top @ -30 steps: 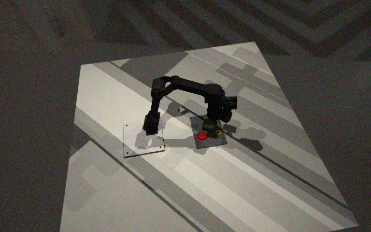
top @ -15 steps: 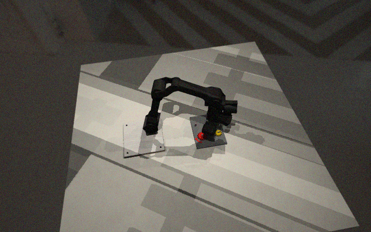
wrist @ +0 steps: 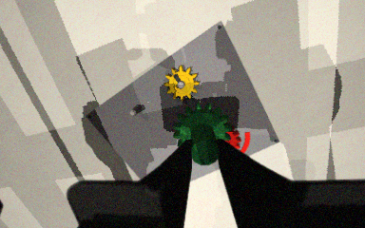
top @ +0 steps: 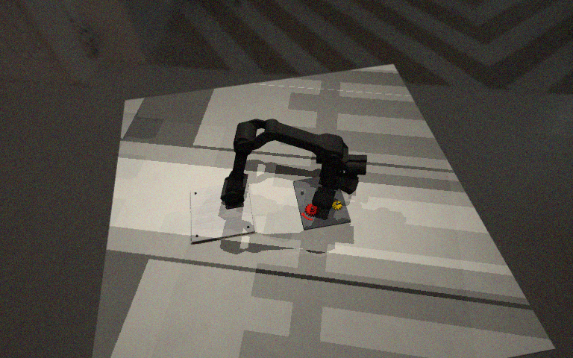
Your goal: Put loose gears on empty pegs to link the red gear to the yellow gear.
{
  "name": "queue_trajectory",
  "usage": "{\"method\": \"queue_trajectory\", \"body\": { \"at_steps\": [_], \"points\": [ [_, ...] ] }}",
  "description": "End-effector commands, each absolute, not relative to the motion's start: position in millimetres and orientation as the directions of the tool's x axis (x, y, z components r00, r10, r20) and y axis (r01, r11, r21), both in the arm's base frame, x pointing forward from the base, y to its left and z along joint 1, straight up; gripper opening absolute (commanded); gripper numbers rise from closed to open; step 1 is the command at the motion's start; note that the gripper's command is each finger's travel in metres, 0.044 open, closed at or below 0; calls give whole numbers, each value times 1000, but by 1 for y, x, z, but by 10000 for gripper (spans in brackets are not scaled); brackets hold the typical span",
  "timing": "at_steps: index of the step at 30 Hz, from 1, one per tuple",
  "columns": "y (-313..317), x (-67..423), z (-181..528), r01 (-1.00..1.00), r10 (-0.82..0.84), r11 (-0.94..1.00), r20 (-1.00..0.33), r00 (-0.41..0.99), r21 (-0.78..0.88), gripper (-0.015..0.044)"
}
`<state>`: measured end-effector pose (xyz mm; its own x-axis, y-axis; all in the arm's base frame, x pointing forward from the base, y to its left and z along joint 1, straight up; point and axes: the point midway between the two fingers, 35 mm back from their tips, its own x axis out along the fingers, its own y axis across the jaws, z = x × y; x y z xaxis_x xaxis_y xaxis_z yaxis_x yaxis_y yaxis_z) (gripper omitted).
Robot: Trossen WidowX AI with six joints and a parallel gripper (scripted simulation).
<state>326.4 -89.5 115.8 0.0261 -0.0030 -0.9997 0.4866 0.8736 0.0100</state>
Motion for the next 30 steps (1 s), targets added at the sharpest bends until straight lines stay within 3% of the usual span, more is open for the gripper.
{"method": "queue_trajectory", "body": {
  "at_steps": [1,14,30],
  "points": [
    [-90,326,113,462,-7,887,-1000,24,5,0],
    [-91,326,94,344,-7,939,-1000,24,2,0],
    [-90,327,70,577,-7,817,-1000,24,8,0]
  ]
}}
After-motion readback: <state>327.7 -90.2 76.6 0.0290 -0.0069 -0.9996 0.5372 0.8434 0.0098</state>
